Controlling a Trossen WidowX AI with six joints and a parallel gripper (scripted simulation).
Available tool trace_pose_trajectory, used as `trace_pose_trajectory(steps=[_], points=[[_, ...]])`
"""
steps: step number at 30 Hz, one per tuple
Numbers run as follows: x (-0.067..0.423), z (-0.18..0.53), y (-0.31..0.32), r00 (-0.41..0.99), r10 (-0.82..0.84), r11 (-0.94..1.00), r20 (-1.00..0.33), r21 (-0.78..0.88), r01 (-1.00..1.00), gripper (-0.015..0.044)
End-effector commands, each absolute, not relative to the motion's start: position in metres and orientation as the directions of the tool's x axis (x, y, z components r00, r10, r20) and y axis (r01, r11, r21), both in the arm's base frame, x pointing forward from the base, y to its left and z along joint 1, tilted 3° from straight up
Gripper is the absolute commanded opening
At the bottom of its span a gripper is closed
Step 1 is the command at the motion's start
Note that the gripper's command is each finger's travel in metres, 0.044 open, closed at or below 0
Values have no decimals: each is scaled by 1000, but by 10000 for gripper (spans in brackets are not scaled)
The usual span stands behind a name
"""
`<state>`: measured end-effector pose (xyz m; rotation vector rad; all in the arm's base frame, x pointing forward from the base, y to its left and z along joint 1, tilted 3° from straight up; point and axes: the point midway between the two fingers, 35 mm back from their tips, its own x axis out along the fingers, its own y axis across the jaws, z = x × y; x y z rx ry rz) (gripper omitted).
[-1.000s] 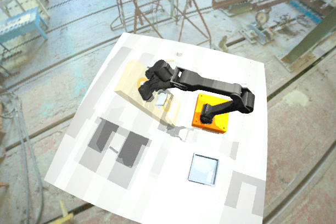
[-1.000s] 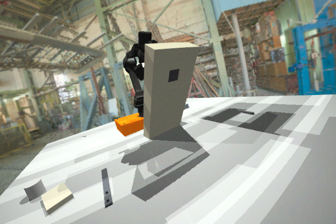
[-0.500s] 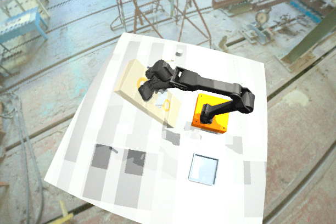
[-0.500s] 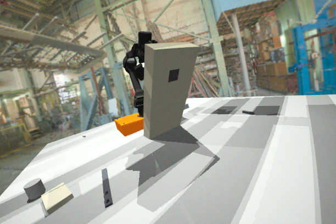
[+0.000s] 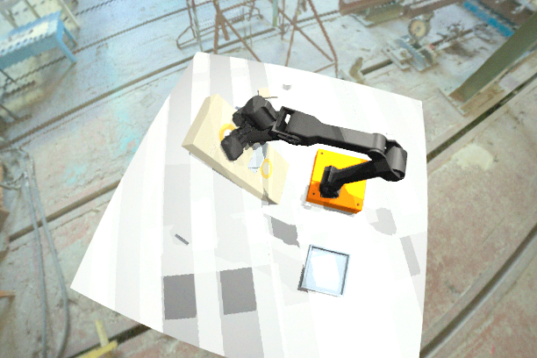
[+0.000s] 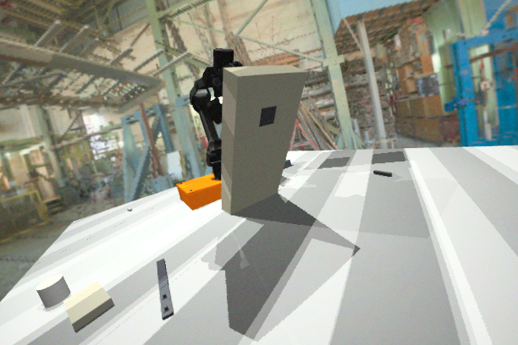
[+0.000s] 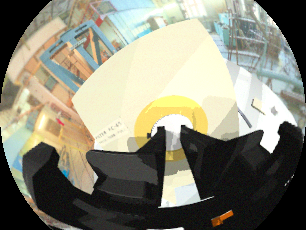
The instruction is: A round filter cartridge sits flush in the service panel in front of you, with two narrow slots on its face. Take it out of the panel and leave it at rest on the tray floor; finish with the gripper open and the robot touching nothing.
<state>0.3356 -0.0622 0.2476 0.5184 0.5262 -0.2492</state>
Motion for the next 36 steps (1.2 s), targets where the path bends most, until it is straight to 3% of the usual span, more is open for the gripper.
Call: trace_pose_trajectory(steps=[1, 6, 20, 36], points=[[345, 244, -63, 841, -94, 842, -532, 409, 352, 0], [345, 244, -63, 841, -94, 842, -532, 409, 352, 0], [275, 288, -56, 837, -93, 842, -539, 407, 355, 0], [267, 276, -54, 837, -93, 842, -539, 407, 356, 0]])
